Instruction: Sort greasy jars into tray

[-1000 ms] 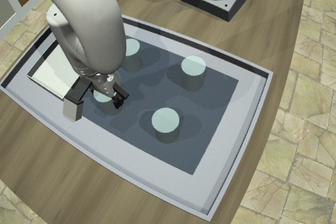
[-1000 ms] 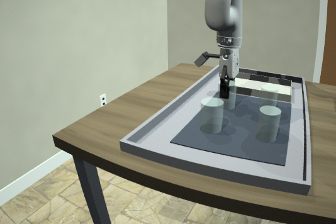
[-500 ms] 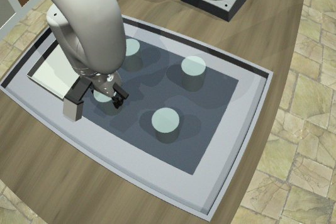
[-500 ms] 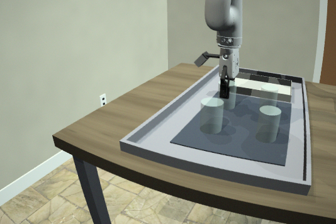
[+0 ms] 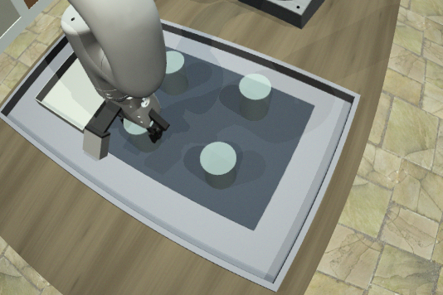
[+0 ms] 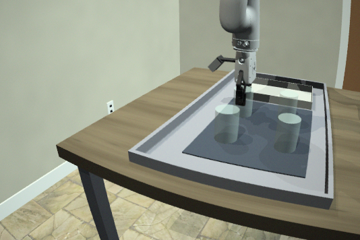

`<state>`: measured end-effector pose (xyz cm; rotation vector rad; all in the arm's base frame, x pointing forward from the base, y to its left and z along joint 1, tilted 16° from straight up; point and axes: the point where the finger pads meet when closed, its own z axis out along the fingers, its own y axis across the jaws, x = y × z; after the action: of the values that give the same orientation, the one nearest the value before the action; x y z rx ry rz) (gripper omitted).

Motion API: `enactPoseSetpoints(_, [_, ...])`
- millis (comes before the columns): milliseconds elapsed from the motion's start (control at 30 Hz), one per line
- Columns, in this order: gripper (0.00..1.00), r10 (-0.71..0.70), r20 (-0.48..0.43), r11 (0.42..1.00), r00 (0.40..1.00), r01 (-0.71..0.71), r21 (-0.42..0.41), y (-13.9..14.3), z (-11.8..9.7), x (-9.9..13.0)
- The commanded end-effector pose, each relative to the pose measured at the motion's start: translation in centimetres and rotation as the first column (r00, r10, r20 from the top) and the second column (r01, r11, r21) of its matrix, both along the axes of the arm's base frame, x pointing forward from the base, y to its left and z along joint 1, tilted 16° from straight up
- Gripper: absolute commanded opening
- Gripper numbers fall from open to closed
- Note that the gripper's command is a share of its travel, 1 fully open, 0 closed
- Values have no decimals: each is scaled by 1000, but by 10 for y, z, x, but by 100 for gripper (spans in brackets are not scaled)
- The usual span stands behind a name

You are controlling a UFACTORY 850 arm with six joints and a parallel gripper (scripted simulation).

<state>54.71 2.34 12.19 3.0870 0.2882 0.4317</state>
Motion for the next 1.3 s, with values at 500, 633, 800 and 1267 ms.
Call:
enactPoseSetpoints(500, [68,0,2,1000,1000,0,0,0,1,1])
enactPoseSetpoints(633, [68,0,2,1000,1000,0,0,0,1,1])
enactPoseSetpoints(800, [68,0,2,1000,1000,0,0,0,1,1])
enactPoseSetpoints(1267, [65,0,2,1000,1000,0,0,0,1,1])
